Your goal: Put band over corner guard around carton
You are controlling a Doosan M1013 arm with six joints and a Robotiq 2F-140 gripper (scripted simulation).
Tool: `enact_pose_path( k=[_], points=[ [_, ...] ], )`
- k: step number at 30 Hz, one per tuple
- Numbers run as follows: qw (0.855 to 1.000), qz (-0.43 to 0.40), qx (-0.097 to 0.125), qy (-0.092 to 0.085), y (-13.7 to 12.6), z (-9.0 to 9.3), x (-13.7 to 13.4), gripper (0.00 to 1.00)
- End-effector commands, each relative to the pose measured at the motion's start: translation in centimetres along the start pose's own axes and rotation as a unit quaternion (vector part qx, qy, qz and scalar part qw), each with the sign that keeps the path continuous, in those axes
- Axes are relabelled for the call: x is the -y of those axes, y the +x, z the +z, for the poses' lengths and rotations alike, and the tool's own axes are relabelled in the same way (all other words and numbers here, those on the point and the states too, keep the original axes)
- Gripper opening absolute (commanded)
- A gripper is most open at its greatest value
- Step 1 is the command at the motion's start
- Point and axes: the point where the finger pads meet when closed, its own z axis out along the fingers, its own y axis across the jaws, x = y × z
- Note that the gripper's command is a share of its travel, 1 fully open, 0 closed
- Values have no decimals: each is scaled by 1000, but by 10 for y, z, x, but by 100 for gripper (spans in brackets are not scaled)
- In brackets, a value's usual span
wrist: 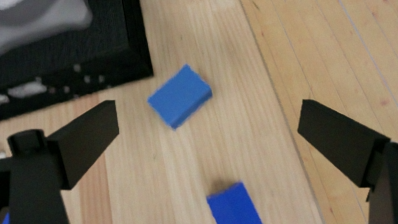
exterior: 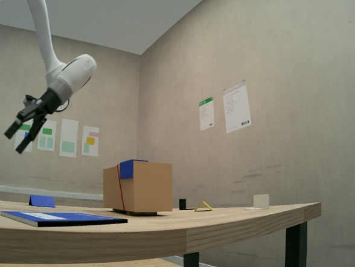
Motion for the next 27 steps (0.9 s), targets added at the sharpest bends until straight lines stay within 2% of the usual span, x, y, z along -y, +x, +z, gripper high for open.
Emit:
enact_pose_path(
  k=[1, 2, 3, 8, 17, 19, 20, 27],
  points=[
    [999, -4, 46, -18, -47, -32, 1, 100],
    [999, -4, 46, -18, -47, -32, 1, 100],
    [997, -3, 76, -27, -75, -53, 5, 100],
    [991, 1, 126, -39, -122, -93, 16, 100],
    [974, 10, 219, -52, -202, -175, 50, 100],
    [974, 10, 219, -52, -202, -175, 50, 100],
    [968, 14, 244, -53, -223, -200, 64, 100],
    [949, 25, 310, -53, -269, -264, 103, 100]
  ],
)
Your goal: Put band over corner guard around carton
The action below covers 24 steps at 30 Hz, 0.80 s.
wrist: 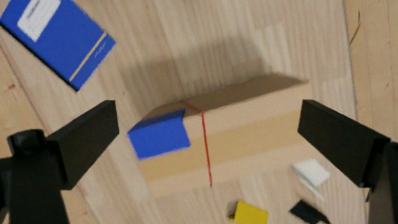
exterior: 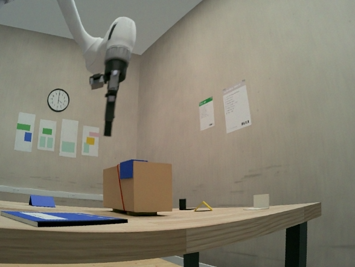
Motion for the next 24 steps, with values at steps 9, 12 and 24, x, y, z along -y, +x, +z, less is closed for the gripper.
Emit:
enact_pose_path(
  k=[9, 12, 24],
  points=[
    [996, -80, 45, -17, -84, -16, 21, 100],
    [992, -117, 32, -21, -60, 6, 10, 100],
    [987, -156, 21, -27, -39, 26, 2, 100]
  ],
)
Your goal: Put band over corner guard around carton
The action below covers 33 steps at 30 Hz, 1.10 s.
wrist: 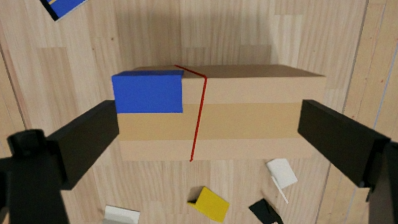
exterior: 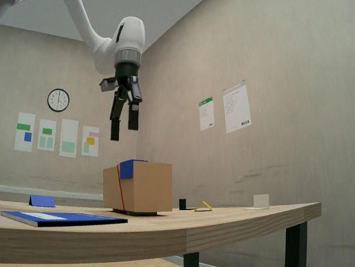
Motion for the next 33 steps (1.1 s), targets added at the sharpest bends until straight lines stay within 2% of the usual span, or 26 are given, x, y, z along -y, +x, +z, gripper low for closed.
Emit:
enact_pose_path(
  k=[1, 12, 17, 22, 23, 33],
  points=[
    [1000, -8, -3, -3, 4, 7, -3, 100],
    [1000, -6, -3, -1, 4, 7, -2, 100],
    [998, 70, -4, -2, 3, 31, 2, 100],
    [996, 87, -3, -1, 3, 37, 2, 100],
    [996, 87, -3, -1, 3, 37, 2, 18],
    [996, 87, -4, -1, 3, 36, 2, 18]
  ],
)
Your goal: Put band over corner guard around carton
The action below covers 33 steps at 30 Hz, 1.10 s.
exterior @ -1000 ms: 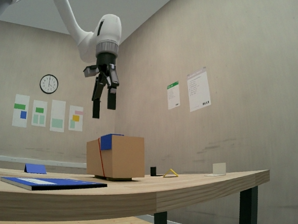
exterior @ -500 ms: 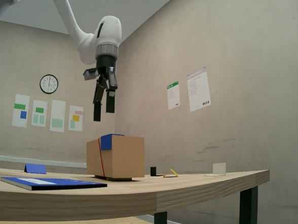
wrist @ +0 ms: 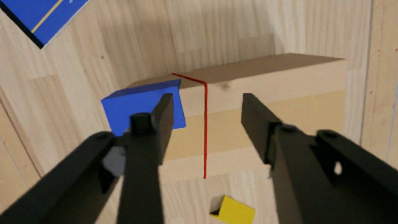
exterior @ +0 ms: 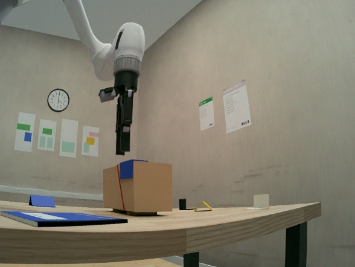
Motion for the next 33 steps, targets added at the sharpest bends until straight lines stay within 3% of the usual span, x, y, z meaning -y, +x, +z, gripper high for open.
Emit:
enact_pose_path(
  k=[1, 33],
  points=[
    [1000, 3, -2, 1, 2, 4, 1, 18],
    [1000, 3, -1, 1, 2, 11, 1, 18]
  ],
)
